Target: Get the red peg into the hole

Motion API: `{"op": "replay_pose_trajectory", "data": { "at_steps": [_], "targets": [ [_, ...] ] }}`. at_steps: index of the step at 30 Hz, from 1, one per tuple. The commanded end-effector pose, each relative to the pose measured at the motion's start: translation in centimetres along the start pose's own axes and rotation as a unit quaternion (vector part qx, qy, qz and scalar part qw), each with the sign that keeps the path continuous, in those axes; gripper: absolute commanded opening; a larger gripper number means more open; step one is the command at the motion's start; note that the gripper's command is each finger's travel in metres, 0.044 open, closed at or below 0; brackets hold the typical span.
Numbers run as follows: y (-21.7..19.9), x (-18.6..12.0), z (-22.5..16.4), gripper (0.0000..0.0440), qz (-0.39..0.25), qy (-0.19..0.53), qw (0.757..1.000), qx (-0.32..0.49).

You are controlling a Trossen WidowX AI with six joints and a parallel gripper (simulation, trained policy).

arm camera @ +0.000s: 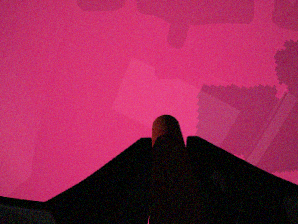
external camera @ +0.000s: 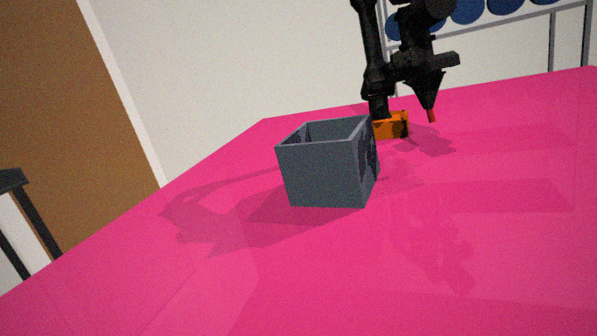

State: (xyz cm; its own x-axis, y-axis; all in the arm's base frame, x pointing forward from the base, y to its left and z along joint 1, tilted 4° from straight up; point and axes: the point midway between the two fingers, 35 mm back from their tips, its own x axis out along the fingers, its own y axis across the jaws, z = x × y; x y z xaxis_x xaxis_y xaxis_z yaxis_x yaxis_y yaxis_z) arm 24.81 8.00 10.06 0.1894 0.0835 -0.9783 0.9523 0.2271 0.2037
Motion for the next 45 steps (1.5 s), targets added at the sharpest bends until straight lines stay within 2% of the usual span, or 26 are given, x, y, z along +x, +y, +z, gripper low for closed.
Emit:
{"op": "replay_pose_trajectory", "data": {
  "at_steps": [1,9,17,30,45],
  "targets": [
    [0.8,-2.0,1.1,0.0000,0.019,-0.010,1.000,-0.005],
    [1.7,-5.1,3.9,0.0000,0.036,-0.035,0.999,-0.005],
    [1.8,-6.6,7.1,0.0000,0.034,-0.063,0.997,0.004],
    [1.6,-7.1,11.7,0.0000,0.012,-0.084,0.996,0.020],
    [1.4,-6.3,16.1,0.0000,-0.008,-0.086,0.996,0.031]
  ]
}}
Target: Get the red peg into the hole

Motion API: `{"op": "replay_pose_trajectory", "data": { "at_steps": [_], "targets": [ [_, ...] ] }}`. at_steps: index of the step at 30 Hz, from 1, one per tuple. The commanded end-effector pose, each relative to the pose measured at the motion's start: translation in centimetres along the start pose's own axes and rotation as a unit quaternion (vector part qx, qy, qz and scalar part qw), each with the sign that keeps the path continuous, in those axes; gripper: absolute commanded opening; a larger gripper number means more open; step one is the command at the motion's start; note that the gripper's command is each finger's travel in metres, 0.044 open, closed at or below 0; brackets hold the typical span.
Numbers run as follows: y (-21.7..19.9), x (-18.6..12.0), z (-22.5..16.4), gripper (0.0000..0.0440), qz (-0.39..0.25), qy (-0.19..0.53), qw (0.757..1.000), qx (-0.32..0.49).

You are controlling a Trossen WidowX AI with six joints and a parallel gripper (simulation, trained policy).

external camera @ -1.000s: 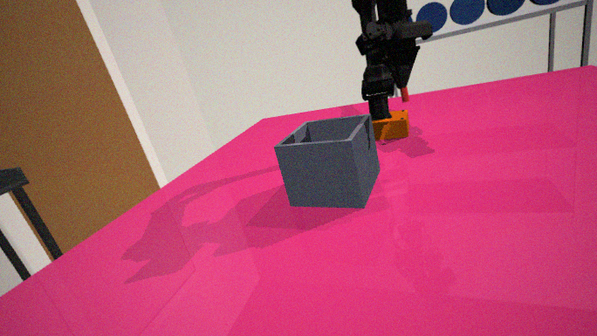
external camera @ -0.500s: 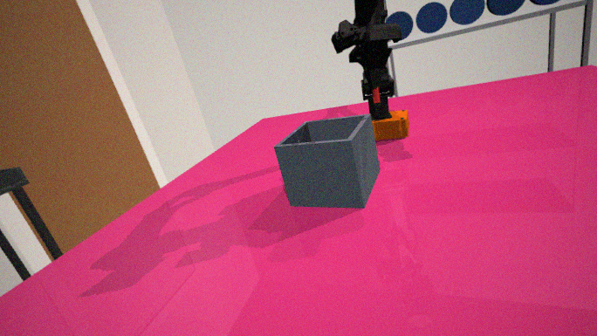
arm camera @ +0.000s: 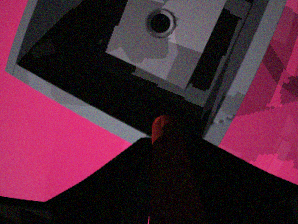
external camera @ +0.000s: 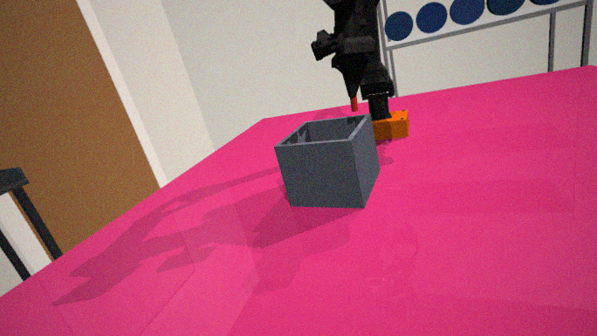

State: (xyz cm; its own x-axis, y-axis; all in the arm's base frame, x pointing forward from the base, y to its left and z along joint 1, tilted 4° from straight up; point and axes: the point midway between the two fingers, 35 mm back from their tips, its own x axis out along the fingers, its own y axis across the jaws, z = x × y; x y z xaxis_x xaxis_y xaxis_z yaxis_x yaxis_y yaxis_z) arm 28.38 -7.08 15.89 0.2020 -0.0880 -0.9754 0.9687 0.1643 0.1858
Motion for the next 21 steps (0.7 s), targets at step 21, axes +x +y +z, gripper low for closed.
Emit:
{"op": "replay_pose_trajectory", "data": {
  "at_steps": [21],
  "targets": [
    [-0.2,5.5,4.6,0.0000,-0.021,0.008,1.000,-0.001]
  ]
}}
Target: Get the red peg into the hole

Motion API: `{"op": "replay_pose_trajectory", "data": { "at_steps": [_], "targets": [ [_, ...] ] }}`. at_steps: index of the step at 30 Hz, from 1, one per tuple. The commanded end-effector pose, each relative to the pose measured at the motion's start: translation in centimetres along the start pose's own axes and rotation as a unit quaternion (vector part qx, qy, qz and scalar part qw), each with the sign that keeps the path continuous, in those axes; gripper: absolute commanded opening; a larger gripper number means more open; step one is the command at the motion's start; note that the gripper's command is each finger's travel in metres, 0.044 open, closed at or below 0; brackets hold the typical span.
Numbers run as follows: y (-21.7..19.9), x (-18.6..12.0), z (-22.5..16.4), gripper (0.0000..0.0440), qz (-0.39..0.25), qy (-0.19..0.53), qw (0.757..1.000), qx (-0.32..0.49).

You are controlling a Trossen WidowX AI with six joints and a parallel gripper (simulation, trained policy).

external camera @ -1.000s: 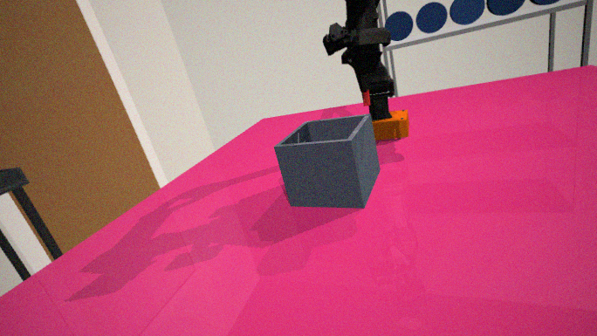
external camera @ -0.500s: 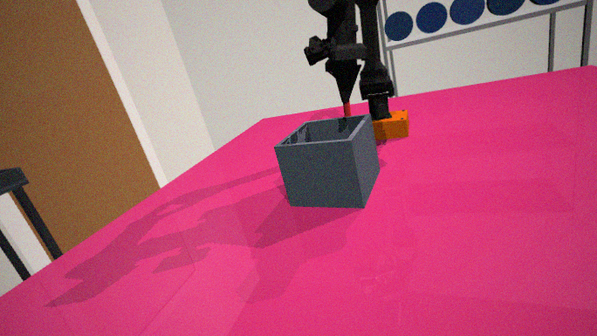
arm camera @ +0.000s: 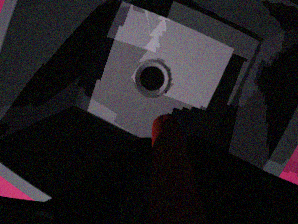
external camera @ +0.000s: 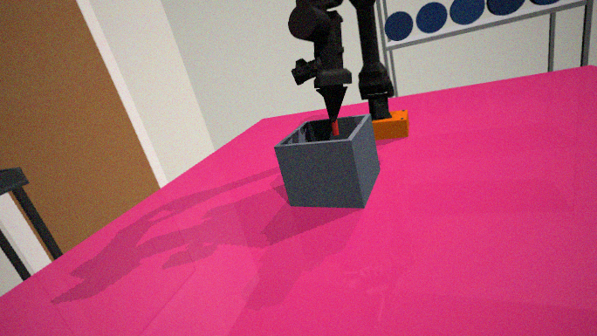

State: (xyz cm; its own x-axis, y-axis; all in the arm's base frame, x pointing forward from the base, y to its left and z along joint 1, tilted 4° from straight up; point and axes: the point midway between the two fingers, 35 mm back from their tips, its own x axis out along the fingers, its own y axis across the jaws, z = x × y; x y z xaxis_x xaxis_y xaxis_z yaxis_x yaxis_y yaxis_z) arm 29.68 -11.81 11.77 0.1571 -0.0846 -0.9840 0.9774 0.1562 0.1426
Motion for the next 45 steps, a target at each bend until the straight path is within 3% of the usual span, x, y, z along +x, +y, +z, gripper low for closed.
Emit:
{"op": "replay_pose_trajectory", "data": {
  "at_steps": [1,23,25,30,33,40,45],
  "targets": [
    [0.1,1.1,0.4,0.0000,0.001,0.004,1.000,-0.003],
    [0.8,6.6,1.5,0.0001,-0.003,0.017,0.999,-0.040],
    [0.8,6.9,1.6,0.0020,-0.007,0.018,0.999,-0.045],
    [0.9,7.4,1.6,0.0120,-0.017,0.022,0.998,-0.054],
    [1.0,7.3,1.3,0.0120,-0.017,0.036,0.998,-0.054],
    [1.7,5.9,2.1,0.0178,0.007,0.061,0.997,-0.044],
    [2.4,4.5,2.8,0.0187,0.032,0.080,0.996,-0.037]
  ]
}}
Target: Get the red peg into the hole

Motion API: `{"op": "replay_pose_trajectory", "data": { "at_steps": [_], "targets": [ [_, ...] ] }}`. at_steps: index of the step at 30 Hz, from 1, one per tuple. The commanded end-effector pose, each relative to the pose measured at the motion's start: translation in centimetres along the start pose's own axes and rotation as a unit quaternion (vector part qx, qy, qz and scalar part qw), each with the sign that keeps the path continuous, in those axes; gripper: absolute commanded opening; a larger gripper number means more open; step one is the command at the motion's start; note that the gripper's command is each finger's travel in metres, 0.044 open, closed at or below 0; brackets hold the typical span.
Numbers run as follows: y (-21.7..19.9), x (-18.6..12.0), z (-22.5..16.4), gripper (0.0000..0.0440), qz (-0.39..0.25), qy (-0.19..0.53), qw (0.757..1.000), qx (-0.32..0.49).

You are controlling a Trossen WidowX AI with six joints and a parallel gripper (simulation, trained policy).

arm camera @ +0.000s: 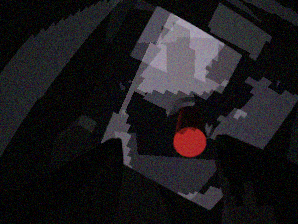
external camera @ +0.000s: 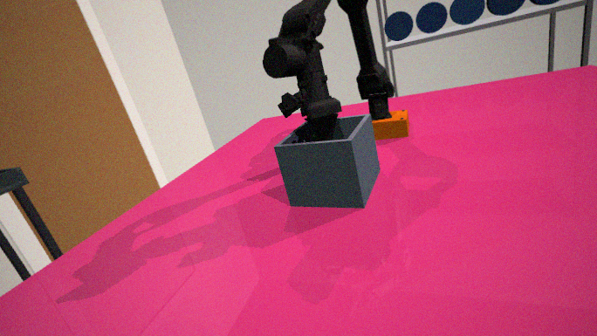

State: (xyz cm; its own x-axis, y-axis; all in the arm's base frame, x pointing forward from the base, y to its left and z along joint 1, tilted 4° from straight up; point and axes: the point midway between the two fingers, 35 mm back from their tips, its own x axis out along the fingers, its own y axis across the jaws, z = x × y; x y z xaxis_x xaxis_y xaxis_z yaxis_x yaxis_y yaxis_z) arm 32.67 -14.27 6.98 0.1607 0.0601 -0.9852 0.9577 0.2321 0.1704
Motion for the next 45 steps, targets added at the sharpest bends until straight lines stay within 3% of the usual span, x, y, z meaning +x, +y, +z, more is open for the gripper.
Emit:
{"op": "replay_pose_trajectory", "data": {
  "at_steps": [1,18,33,45],
  "targets": [
    [0.7,-1.3,0.5,0.0189,0.023,0.011,1.000,0.001],
    [3.7,-8.1,3.0,0.0221,0.139,0.021,0.990,-0.010],
    [5.5,-18.4,4.3,0.0236,0.254,-0.016,0.965,-0.059],
    [5.3,-26.1,4.8,0.0280,0.329,-0.064,0.939,-0.080]
  ]
}}
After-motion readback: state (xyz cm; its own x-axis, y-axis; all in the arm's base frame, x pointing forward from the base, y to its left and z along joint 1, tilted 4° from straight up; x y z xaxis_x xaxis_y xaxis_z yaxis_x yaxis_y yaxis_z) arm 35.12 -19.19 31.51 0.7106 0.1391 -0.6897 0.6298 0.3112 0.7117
